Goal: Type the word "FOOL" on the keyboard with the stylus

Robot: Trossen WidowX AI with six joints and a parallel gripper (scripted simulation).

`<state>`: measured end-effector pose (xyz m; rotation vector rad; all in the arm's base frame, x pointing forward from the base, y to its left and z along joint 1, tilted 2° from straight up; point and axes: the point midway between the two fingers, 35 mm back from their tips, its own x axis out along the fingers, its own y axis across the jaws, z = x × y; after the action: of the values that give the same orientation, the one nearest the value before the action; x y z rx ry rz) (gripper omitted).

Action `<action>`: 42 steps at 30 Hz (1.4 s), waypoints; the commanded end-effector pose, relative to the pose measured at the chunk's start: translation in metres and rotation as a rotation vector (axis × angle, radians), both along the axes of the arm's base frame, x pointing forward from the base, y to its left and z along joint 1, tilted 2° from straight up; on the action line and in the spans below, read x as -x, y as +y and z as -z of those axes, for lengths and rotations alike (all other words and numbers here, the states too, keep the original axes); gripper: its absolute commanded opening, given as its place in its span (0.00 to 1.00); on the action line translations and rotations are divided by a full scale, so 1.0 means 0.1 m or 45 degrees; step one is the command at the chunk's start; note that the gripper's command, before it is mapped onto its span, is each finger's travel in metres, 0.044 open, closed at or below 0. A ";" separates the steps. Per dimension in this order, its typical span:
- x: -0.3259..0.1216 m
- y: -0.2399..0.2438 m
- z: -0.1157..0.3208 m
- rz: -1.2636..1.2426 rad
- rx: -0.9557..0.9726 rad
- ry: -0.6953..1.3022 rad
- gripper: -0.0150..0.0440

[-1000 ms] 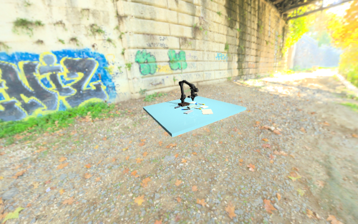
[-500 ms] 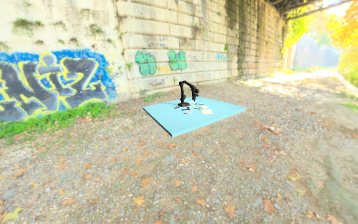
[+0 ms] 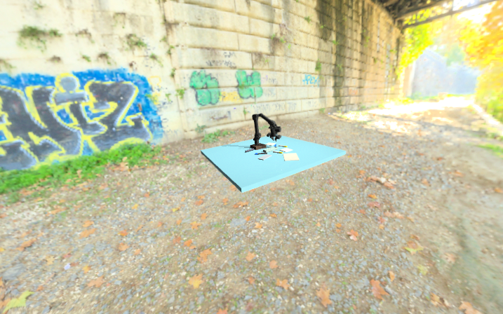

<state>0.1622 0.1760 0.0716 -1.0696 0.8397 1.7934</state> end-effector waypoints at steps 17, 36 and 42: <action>0.19 0.17 0.14 -0.450 -0.218 -0.038 0.51; 0.21 0.17 0.25 -0.450 -0.218 -0.038 0.51; 0.21 0.17 0.30 -0.450 -0.218 -0.038 0.51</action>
<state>0.1428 0.1933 0.0454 -1.1940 0.4786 2.0869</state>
